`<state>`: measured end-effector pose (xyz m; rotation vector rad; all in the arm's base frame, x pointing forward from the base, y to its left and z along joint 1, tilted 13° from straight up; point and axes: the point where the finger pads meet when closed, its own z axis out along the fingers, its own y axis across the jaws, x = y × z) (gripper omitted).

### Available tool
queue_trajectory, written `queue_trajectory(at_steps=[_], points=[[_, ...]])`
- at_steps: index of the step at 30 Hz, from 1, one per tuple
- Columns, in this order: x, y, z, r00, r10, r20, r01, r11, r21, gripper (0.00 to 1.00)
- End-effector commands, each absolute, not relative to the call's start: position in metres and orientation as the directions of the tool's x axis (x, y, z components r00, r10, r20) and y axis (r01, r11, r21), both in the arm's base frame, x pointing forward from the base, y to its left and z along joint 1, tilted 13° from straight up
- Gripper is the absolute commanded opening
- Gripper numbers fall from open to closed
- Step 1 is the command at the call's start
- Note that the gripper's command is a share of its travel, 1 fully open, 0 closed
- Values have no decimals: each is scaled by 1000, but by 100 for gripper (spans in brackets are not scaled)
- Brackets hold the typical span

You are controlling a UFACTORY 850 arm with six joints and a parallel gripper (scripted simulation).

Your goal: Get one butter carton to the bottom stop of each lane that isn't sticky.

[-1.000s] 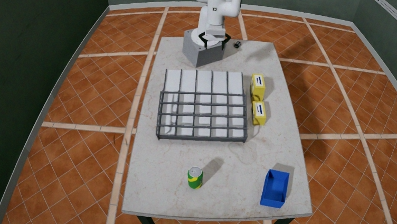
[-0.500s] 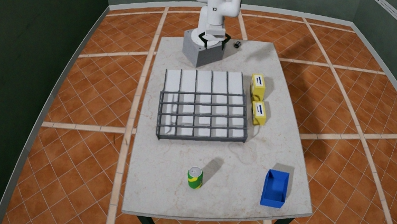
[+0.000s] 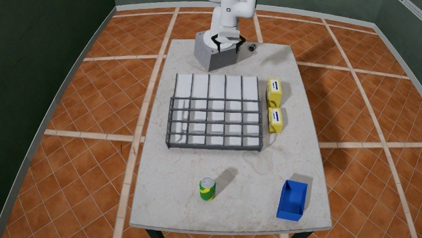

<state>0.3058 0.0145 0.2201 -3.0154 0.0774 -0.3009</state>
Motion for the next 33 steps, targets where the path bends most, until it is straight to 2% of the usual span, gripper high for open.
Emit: queue_trajectory(at_steps=[1, 13, 15, 16, 21, 32, 33], points=[[313, 84, 219, 978, -73, 194, -51, -992, -116, 90], [324, 204, 217, 978, -73, 194, -51, -992, -116, 90], [324, 204, 217, 978, -73, 194, -51, -992, -116, 90], [325, 237, 219, 978, -77, 194, -55, -992, -118, 90], [333, 281, 216, 978, -77, 194, -55, -992, -118, 90], [333, 281, 216, 978, -77, 194, -55, -992, -118, 90], [333, 279, 212, 983, -68, 172, -40, -986, -161, 90]])
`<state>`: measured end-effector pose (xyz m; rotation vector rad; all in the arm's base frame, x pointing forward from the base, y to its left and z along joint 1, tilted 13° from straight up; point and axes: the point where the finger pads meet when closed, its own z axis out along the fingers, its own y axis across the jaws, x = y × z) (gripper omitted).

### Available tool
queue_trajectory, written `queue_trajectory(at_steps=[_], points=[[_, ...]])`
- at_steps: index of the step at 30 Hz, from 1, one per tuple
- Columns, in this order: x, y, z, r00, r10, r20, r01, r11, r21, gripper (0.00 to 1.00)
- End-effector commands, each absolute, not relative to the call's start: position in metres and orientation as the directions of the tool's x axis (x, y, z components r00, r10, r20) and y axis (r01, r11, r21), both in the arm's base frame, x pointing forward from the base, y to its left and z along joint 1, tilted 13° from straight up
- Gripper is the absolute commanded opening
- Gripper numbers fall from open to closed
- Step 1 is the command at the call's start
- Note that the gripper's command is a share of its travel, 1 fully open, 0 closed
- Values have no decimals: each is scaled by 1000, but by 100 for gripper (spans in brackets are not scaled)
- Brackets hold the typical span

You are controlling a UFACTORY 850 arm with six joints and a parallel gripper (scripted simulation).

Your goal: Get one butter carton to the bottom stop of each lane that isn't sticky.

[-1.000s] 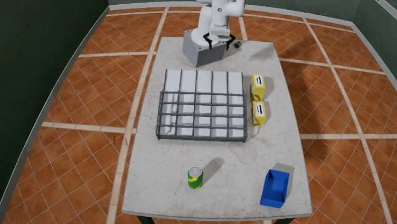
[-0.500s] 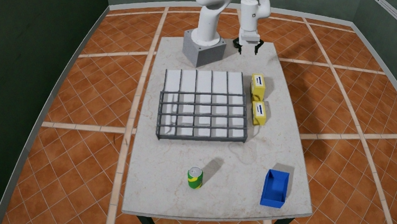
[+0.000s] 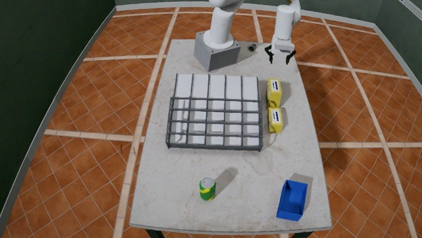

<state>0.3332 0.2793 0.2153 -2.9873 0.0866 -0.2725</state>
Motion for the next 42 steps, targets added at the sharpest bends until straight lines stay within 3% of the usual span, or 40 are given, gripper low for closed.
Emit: queue_trajectory(at_steps=[1, 42], points=[[334, 279, 209, 983, -68, 172, -40, -986, -161, 90], [357, 292, 95, 983, -68, 173, -41, -986, -159, 90]])
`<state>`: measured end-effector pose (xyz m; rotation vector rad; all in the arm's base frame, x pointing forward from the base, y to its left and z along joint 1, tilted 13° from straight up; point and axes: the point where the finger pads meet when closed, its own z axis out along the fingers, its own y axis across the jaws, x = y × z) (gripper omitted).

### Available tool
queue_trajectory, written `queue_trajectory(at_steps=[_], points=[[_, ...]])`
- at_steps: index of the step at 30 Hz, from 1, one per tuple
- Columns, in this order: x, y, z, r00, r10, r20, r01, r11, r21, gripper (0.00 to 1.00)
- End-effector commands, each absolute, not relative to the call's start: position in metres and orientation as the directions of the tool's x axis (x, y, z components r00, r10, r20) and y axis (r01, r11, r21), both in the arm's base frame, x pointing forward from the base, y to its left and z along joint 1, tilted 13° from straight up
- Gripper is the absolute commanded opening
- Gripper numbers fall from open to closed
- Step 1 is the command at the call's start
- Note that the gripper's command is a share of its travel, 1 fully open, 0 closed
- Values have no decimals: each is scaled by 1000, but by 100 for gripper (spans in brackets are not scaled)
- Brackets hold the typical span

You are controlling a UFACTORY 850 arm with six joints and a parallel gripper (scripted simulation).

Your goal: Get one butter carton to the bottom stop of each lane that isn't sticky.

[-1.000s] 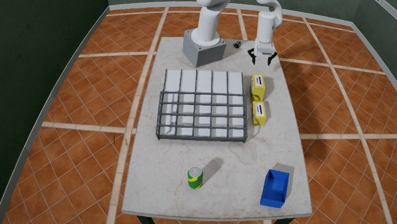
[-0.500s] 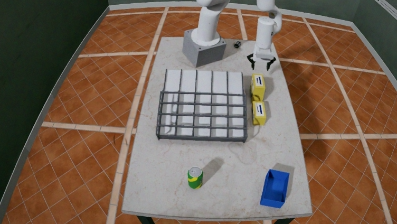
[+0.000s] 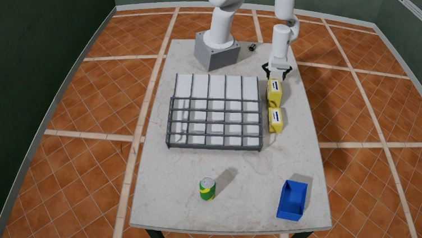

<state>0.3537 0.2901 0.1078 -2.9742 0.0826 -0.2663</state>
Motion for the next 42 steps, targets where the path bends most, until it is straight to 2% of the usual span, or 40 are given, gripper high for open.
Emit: queue_trajectory(at_steps=[1, 25, 26, 42], points=[[358, 293, 91, 983, -68, 173, -41, -986, -159, 90], [366, 298, 51, 983, -69, 173, -41, -987, -158, 90], [372, 301, 23, 983, -68, 173, -41, -987, -158, 90], [372, 301, 23, 983, -68, 173, -41, -987, -158, 90]])
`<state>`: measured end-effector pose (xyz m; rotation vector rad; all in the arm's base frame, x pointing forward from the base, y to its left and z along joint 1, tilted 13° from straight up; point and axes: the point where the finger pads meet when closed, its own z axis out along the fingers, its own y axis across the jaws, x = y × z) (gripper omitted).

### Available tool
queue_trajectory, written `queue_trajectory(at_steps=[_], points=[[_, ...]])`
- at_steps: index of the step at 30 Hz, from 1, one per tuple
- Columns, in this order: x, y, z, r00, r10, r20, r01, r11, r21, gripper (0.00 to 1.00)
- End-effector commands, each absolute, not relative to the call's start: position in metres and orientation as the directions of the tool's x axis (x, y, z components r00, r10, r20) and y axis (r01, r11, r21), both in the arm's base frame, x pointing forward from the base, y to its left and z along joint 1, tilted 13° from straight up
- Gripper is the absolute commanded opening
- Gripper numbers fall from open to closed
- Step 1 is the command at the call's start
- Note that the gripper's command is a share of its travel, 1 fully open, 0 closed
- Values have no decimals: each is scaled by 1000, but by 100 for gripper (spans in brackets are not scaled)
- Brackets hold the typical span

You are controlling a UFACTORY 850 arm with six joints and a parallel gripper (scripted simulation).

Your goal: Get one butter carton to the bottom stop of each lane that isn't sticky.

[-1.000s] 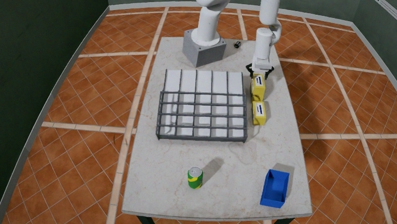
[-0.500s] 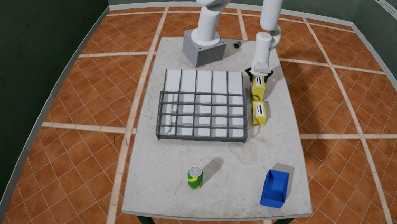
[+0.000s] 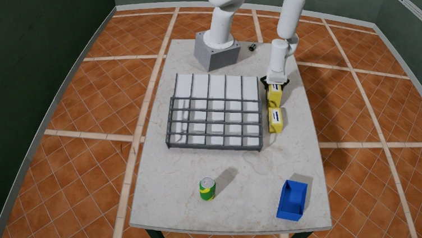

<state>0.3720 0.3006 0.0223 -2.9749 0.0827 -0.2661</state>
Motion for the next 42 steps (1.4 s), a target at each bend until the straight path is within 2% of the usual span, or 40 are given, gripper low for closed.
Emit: queue_trajectory(at_steps=[1, 34, 35, 42], points=[[372, 301, 23, 983, -69, 173, -41, -987, -158, 0], [373, 301, 23, 982, -69, 173, -41, -987, -159, 0], [358, 294, 91, 982, -69, 173, -41, -987, -159, 0], [352, 291, 121, 982, -69, 173, -41, -987, -159, 0]])
